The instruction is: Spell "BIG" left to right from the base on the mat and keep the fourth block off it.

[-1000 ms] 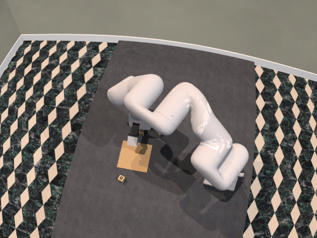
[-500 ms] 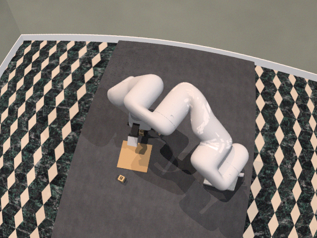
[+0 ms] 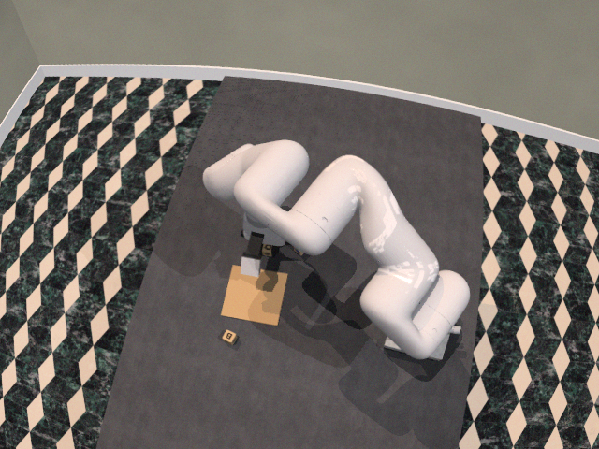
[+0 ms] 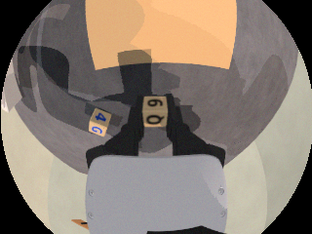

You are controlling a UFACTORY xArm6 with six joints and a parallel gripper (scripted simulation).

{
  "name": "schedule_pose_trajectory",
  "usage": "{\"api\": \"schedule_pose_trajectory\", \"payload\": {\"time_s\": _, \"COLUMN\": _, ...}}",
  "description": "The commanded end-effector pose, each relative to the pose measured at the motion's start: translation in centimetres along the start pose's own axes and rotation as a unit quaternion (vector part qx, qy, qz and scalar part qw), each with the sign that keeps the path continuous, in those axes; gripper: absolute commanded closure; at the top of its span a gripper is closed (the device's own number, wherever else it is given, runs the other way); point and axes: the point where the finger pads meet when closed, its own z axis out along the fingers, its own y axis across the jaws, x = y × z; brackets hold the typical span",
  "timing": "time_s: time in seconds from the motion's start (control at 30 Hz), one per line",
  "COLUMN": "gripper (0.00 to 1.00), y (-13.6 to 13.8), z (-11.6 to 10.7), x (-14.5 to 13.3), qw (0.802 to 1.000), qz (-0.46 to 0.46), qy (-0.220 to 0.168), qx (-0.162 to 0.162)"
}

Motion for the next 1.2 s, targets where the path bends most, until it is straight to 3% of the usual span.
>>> {"api": "schedule_pose_trajectory", "payload": {"time_s": 0.0, "gripper": 0.79, "y": 0.12, "z": -0.14, "x": -0.05, "qw": 1.000, "qz": 0.000, "qy": -0.001, "qx": -0.002}}
{"api": "schedule_pose_trajectory", "payload": {"time_s": 0.53, "gripper": 0.79, "y": 0.12, "z": -0.14, "x": -0.05, "qw": 1.000, "qz": 0.000, "qy": -0.001, "qx": -0.002}}
{"api": "schedule_pose_trajectory", "payload": {"time_s": 0.87, "gripper": 0.62, "y": 0.12, "z": -0.14, "x": -0.05, "qw": 1.000, "qz": 0.000, "qy": -0.001, "qx": -0.002}}
{"api": "schedule_pose_trajectory", "payload": {"time_s": 1.17, "gripper": 0.58, "y": 0.12, "z": -0.14, "x": -0.05, "qw": 1.000, "qz": 0.000, "qy": -0.001, "qx": -0.002}}
